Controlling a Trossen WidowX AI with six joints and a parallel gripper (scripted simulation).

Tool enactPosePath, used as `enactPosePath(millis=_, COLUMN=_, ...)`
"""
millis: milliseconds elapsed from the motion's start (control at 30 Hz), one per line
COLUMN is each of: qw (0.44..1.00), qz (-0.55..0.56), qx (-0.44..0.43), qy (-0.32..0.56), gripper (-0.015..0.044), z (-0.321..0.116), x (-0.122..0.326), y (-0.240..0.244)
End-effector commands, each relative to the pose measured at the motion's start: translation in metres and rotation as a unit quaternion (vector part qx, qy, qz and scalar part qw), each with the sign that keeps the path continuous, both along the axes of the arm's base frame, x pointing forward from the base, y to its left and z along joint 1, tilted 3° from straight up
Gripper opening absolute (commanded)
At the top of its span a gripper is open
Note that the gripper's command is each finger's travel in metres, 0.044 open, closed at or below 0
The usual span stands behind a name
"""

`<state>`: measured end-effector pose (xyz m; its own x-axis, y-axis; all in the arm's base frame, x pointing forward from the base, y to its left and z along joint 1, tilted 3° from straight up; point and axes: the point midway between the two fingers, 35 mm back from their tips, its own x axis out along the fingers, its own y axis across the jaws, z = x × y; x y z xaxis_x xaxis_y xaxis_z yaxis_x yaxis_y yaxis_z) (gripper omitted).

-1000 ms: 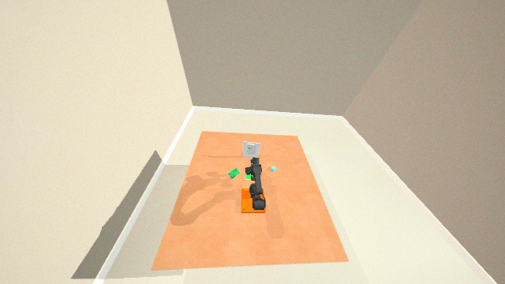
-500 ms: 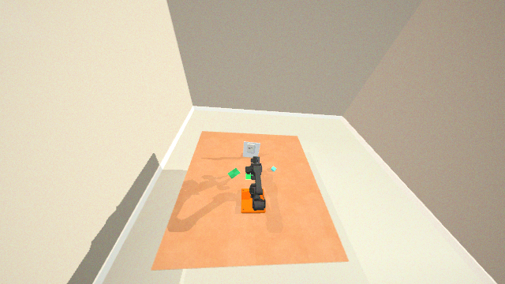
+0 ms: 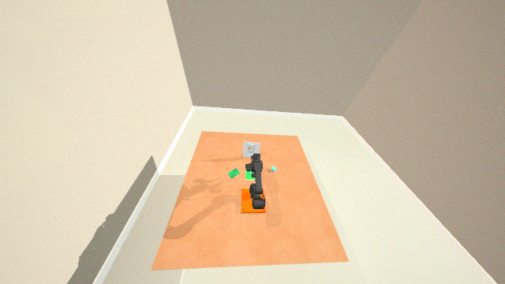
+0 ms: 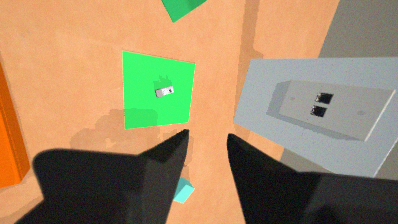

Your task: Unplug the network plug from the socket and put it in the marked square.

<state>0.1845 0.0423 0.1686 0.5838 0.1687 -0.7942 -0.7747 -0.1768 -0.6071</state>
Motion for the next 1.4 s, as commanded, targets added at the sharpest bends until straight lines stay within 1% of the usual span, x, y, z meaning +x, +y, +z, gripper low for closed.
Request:
enactPosePath(millis=0, qw=1.000, qz=0.004, qx=0.000, qy=0.000, gripper=0.0156, z=0.014, x=0.001, y=0.000)
enactPosePath(millis=733, qw=1.000, qz=0.005, qx=0.000, qy=-0.003, gripper=0.0156, z=0.071, x=-0.003, y=-0.002)
enactPosePath(millis=1100, qw=1.000, qz=0.005, qx=0.000, qy=-0.003, gripper=0.0440, z=0.071, x=-0.003, y=-0.002)
enactPosePath(millis=1367, qw=1.000, qz=0.005, qx=0.000, qy=-0.003, gripper=0.0440, z=0.071, x=-0.003, y=-0.002)
